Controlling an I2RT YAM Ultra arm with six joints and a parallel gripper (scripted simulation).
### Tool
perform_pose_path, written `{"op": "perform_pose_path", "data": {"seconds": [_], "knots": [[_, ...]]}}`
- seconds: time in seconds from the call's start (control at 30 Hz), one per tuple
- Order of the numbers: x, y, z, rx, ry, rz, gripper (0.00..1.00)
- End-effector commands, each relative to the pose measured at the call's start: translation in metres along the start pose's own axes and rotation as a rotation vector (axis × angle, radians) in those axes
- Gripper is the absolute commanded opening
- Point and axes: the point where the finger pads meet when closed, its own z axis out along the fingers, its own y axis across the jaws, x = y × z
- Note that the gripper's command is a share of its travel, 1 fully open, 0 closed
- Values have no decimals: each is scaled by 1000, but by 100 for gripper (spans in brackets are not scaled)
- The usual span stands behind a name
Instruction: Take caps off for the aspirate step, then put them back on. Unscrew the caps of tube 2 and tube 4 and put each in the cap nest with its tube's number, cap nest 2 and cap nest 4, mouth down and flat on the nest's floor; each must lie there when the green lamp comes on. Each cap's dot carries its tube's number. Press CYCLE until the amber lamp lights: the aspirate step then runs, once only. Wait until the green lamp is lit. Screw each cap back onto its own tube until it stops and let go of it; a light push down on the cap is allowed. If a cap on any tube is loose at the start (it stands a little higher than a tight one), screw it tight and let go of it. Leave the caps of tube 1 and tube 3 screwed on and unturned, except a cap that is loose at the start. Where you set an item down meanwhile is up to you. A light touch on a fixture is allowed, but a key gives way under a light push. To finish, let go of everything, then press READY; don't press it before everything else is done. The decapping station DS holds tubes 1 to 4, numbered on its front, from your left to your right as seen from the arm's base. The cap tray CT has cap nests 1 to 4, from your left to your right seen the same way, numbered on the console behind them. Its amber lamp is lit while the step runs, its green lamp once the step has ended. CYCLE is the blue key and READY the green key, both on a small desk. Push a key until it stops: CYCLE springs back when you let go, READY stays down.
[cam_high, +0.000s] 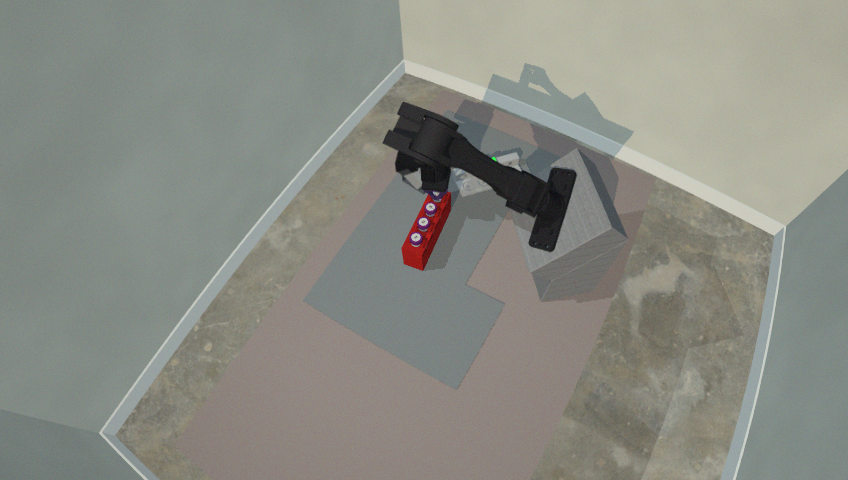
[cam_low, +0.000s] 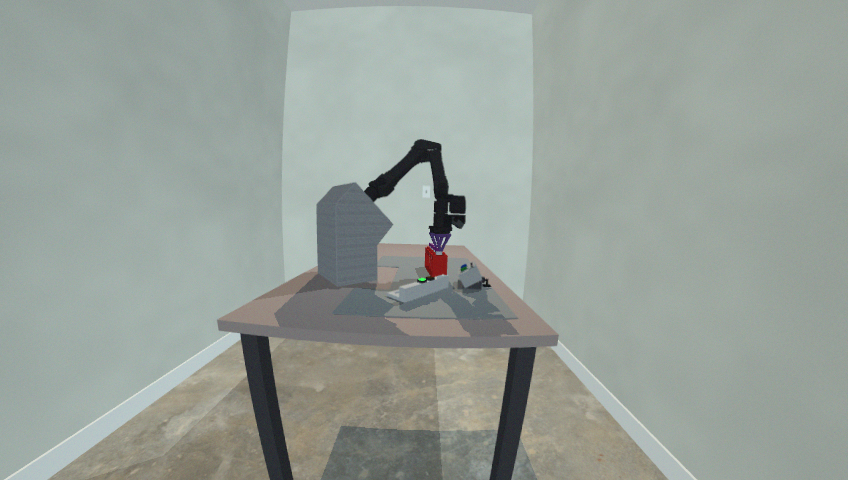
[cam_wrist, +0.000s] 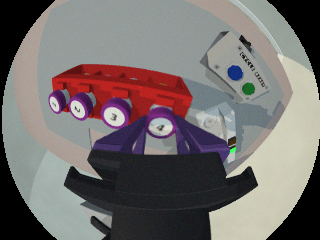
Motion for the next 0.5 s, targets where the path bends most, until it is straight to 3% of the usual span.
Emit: {"op": "perform_pose_path", "data": {"seconds": [0.0,0.27,0.47], "knots": [[-3,-3,-3,8,-10,-1,0],[-3,-3,-3,8,-10,-1,0],[-3,-3,-2,7,-11,132,0]]}}
